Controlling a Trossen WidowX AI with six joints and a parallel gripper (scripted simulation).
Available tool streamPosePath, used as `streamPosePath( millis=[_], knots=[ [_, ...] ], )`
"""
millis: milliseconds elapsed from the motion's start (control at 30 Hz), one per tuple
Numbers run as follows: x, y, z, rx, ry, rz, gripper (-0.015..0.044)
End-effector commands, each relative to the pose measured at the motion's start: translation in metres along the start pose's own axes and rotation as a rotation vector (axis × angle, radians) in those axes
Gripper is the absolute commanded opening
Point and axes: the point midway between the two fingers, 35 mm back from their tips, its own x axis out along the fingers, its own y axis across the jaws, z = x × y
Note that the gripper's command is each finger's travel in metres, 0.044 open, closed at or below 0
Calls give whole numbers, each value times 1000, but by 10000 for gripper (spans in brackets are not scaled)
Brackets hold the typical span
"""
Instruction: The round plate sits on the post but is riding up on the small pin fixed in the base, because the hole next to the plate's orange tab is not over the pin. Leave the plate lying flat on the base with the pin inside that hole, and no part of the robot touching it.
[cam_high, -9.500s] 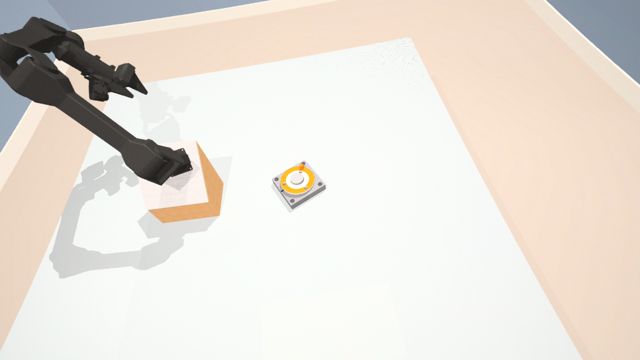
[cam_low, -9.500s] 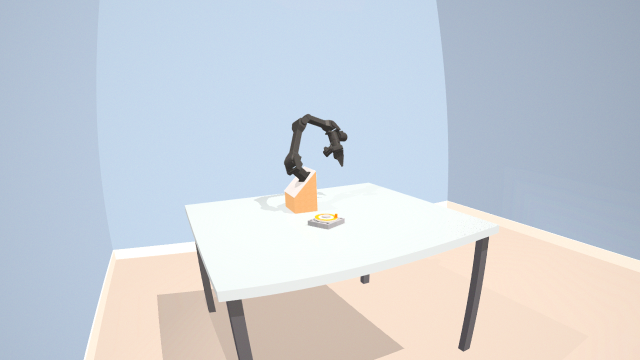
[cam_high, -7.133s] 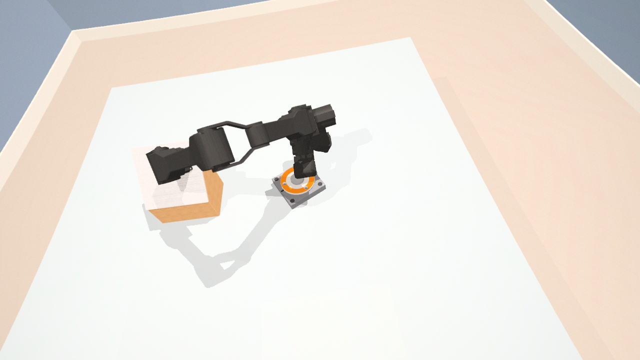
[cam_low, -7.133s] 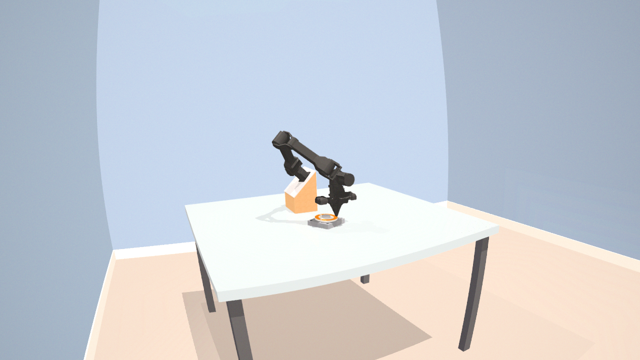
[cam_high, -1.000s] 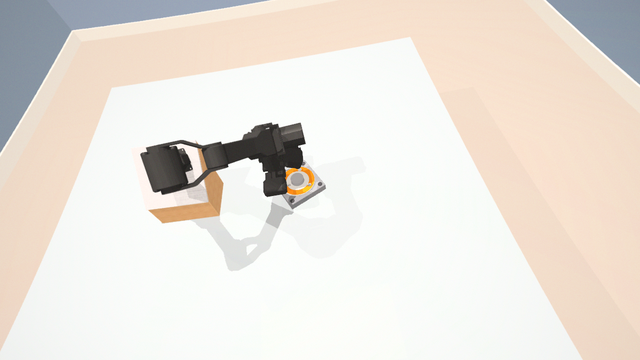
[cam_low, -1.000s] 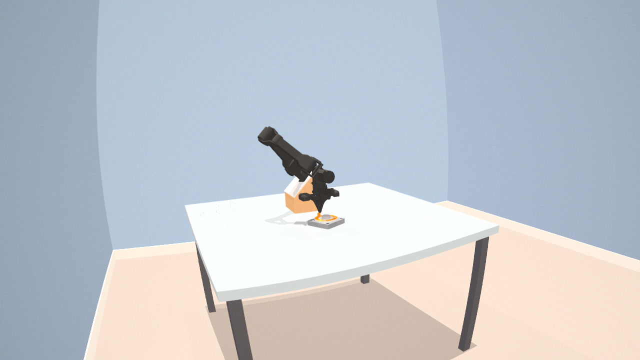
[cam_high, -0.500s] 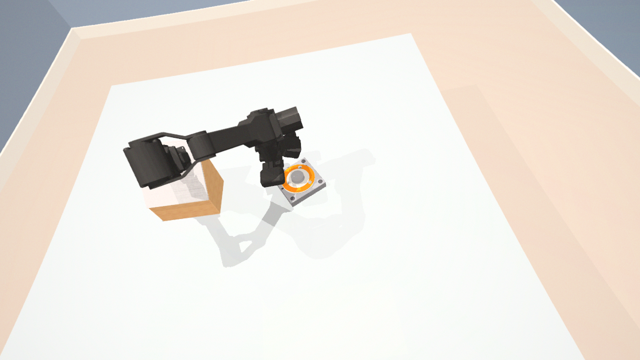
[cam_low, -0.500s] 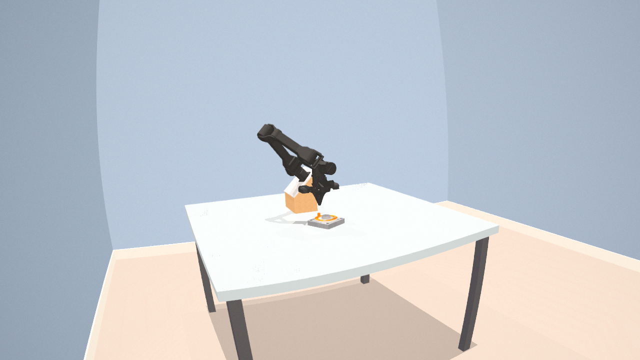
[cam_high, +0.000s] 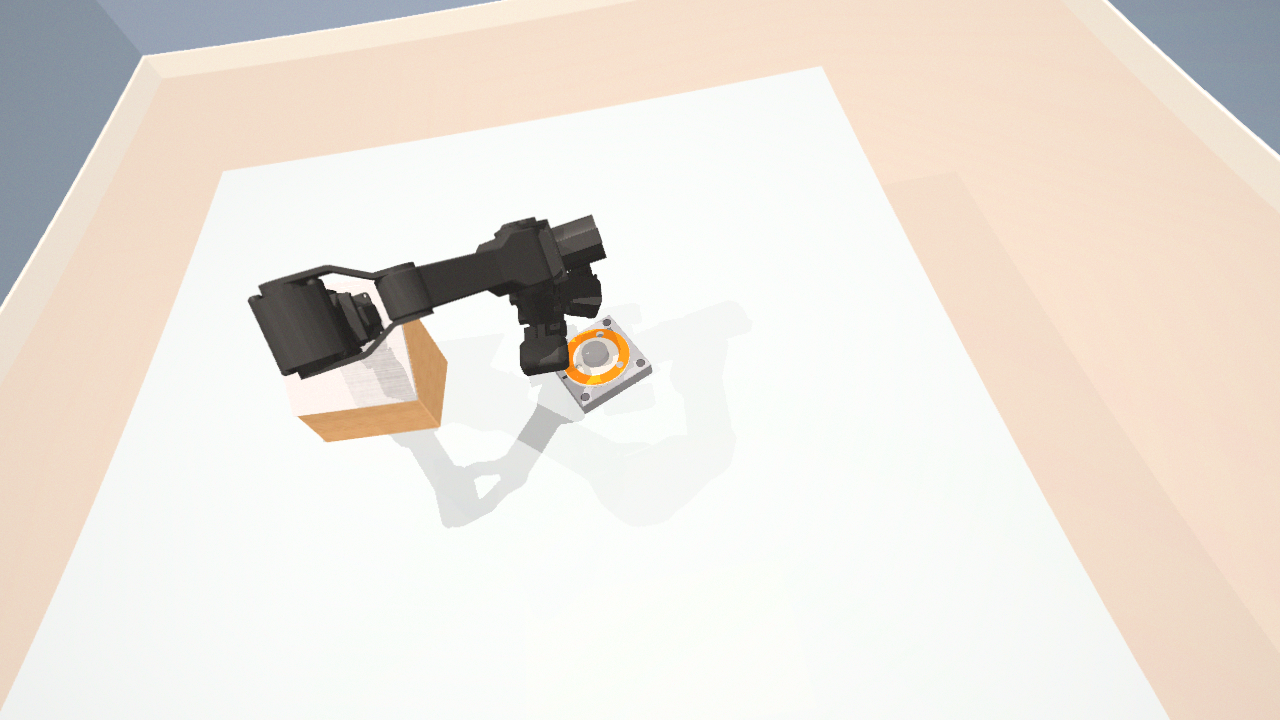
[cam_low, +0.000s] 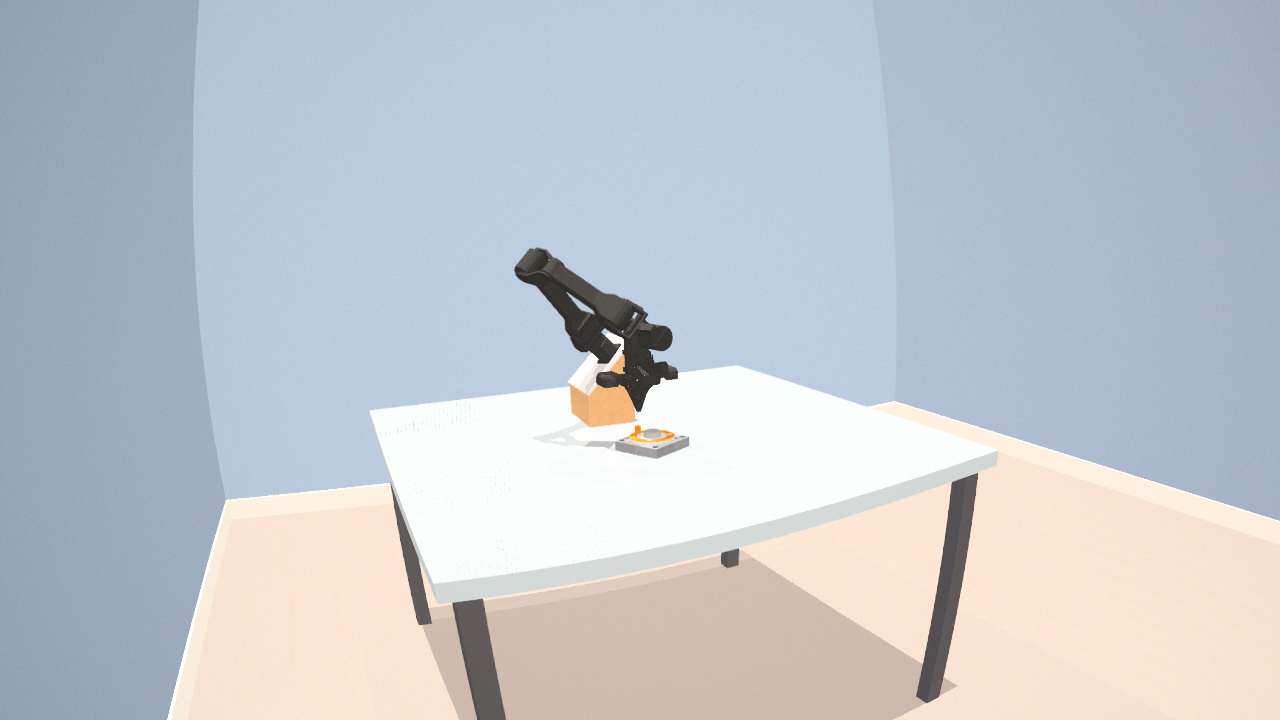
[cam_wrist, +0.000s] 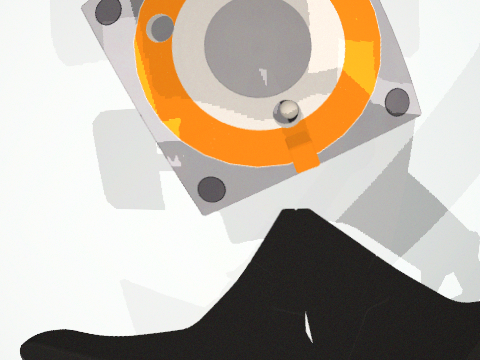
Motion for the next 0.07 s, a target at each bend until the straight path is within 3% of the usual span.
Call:
streamPosePath(
  millis=[0,33],
  knots=[
    [0,0,0,-3,0,-1,0],
    [0,0,0,-3,0,-1,0]
  ],
)
